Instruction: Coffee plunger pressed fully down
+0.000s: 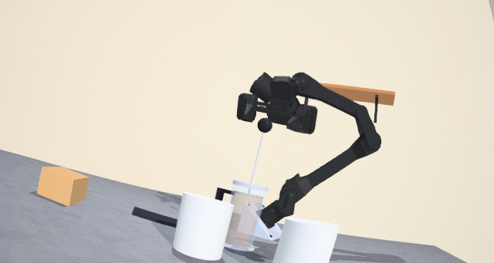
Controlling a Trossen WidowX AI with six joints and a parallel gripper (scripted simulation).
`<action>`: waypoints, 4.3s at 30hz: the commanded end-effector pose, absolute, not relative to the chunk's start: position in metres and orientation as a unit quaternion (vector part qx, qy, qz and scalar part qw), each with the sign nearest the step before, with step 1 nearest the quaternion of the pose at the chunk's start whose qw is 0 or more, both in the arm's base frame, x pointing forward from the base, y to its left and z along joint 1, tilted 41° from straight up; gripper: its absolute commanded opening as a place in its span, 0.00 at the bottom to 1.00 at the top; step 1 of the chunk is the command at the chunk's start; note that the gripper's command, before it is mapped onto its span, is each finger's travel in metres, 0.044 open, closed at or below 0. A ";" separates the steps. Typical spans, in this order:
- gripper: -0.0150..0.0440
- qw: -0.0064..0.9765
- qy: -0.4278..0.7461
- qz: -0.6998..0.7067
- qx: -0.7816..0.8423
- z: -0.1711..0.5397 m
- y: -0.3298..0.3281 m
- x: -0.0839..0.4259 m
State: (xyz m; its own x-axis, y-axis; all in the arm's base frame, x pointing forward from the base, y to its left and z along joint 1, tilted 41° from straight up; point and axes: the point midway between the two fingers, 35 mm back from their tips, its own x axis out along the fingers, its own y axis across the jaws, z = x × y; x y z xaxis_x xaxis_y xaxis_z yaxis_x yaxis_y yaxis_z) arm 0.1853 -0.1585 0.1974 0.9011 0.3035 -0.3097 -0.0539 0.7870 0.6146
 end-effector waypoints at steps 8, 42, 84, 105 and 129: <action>1.00 0.919 0.196 0.104 0.327 0.194 -0.152 0.202; 0.45 0.917 0.196 0.106 0.330 0.187 -0.145 0.207; 0.45 0.917 0.199 0.105 0.329 0.134 -0.102 0.217; 0.45 0.918 0.194 0.106 0.331 0.124 -0.092 0.225; 0.45 0.921 0.189 0.105 0.324 0.127 -0.096 0.227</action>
